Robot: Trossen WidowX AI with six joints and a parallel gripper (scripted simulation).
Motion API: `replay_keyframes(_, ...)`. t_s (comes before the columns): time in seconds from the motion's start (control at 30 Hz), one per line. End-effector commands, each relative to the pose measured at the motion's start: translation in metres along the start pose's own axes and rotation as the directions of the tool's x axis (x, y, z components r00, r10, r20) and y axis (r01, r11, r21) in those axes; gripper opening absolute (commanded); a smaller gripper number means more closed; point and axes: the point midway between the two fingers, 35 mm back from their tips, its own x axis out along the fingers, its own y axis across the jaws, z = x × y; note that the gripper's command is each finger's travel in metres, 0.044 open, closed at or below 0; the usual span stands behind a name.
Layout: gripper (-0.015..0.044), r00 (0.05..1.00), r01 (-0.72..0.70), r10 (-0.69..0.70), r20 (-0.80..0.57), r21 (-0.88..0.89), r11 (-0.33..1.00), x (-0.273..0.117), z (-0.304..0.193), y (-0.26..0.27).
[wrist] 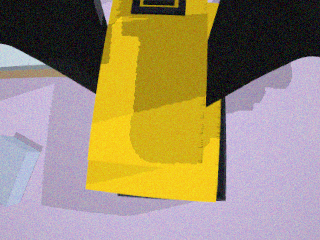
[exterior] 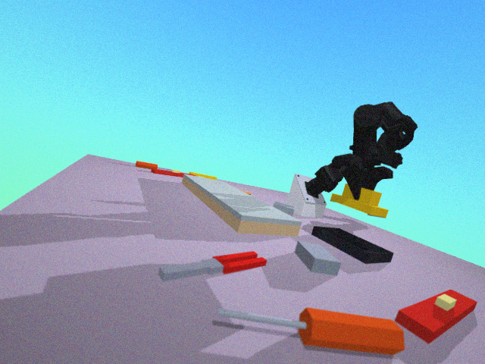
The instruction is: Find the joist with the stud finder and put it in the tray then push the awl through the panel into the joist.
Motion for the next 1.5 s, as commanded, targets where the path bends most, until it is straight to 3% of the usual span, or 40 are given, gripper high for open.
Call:
replay_keyframes(0.0, 0.0, 1.0, -0.011, 0.012, 0.018, -0.045, 0.999, 0.0, 0.004, 0.012)
replay_keyframes(1.47, 0.0, 1.0, -0.012, 0.013, 0.008, -0.049, 0.999, 0.056, -0.012, 0.008)
